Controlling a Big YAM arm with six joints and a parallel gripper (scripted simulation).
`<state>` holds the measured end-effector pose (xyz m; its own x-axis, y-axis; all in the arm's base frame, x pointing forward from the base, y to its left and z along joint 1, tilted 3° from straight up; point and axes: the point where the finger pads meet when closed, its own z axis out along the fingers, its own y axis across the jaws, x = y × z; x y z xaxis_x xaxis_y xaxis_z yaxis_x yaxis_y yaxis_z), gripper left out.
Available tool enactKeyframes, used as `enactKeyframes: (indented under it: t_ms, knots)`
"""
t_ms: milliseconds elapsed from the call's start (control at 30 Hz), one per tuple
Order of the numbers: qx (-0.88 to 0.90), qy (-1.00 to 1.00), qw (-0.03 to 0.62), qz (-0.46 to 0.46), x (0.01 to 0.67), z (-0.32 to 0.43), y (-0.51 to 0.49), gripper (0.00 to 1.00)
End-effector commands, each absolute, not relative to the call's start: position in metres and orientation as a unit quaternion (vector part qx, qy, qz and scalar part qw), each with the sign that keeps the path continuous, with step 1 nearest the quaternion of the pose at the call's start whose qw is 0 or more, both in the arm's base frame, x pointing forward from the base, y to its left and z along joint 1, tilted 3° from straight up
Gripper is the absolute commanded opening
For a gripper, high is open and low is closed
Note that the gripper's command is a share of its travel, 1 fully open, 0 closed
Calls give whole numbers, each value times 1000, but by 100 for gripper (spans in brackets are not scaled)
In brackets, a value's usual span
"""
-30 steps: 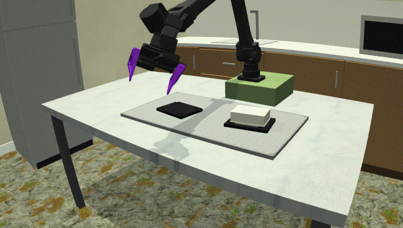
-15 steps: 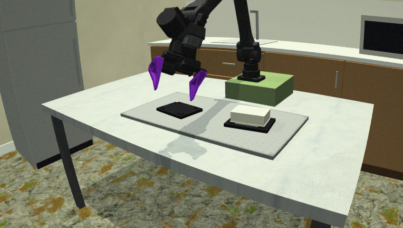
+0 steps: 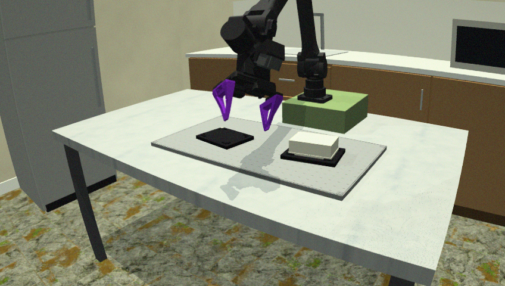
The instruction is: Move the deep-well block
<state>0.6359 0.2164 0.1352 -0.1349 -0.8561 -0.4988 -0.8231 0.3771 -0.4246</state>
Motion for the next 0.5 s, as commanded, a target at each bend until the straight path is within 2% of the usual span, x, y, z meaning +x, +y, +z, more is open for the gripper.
enactKeyframes:
  t_ms: [0, 100, 167, 333, 400, 467]
  knots:
    - [-566, 737, 368, -40, 639, 180, 218, 100]
    - [-596, 725, 341, -44, 633, 189, 230, 100]
    - [-601, 734, 314, -33, 606, 153, 226, 100]
    - [-593, 735, 327, -35, 589, 146, 232, 100]
    - [-620, 729, 289, -33, 577, 140, 232, 100]
    - [-635, 716, 286, -42, 585, 162, 239, 100]
